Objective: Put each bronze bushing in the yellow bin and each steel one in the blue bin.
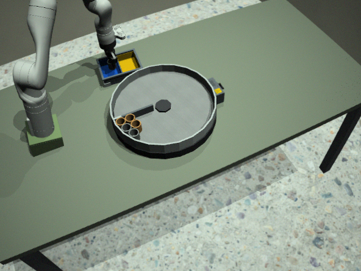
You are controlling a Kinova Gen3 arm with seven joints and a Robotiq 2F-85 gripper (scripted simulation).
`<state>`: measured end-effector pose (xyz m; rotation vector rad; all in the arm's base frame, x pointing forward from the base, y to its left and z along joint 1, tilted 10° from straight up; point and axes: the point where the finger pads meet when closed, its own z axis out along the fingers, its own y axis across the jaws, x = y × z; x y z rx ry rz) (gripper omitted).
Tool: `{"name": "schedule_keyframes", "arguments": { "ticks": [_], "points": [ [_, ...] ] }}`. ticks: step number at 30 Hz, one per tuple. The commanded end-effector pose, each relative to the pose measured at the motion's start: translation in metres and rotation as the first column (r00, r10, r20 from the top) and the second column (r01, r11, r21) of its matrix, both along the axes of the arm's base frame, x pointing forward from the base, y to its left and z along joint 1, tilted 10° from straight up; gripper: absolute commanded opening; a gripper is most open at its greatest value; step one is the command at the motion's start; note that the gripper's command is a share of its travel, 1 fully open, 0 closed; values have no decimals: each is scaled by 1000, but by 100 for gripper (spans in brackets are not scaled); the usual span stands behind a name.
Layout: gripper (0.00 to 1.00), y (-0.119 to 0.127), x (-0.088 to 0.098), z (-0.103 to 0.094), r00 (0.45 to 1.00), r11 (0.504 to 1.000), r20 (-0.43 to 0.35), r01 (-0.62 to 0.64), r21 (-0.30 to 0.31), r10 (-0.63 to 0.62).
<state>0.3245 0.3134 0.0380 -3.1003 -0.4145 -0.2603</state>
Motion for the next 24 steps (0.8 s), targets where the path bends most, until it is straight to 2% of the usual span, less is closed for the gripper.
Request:
{"name": "schedule_keyframes", "arguments": {
  "ticks": [1, 24],
  "points": [
    [19, 0, 0, 1, 1000, 1000, 1, 0, 1, 0],
    [19, 1, -1, 8, 1000, 1000, 1, 0, 1, 0]
  ]
}}
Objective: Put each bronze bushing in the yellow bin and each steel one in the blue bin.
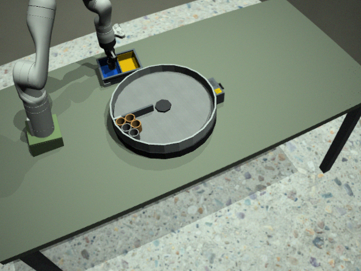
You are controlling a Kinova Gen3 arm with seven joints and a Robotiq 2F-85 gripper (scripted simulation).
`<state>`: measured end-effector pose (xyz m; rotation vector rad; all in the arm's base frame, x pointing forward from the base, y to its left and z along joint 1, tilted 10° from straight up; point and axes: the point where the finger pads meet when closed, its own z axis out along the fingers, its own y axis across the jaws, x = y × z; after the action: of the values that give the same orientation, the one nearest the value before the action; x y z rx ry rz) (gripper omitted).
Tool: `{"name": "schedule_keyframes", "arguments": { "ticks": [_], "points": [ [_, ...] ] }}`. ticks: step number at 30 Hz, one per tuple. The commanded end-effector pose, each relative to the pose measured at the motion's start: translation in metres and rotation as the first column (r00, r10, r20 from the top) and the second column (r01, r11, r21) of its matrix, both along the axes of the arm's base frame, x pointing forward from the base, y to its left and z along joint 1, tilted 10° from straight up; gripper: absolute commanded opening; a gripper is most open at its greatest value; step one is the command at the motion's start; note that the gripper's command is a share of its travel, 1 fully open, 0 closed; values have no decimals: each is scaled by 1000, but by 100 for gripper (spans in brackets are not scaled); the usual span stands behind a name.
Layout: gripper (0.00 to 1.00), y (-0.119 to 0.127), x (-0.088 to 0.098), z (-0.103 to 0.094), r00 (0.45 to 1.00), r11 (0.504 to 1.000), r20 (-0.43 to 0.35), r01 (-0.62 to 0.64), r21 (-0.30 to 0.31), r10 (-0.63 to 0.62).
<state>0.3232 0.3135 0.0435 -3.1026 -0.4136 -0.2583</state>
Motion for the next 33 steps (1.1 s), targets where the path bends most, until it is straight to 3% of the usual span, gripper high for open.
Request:
{"name": "schedule_keyframes", "arguments": {
  "ticks": [1, 33],
  "points": [
    [19, 1, 0, 3, 1000, 1000, 2, -1, 3, 1],
    [19, 1, -1, 12, 1000, 1000, 2, -1, 3, 1]
  ]
}}
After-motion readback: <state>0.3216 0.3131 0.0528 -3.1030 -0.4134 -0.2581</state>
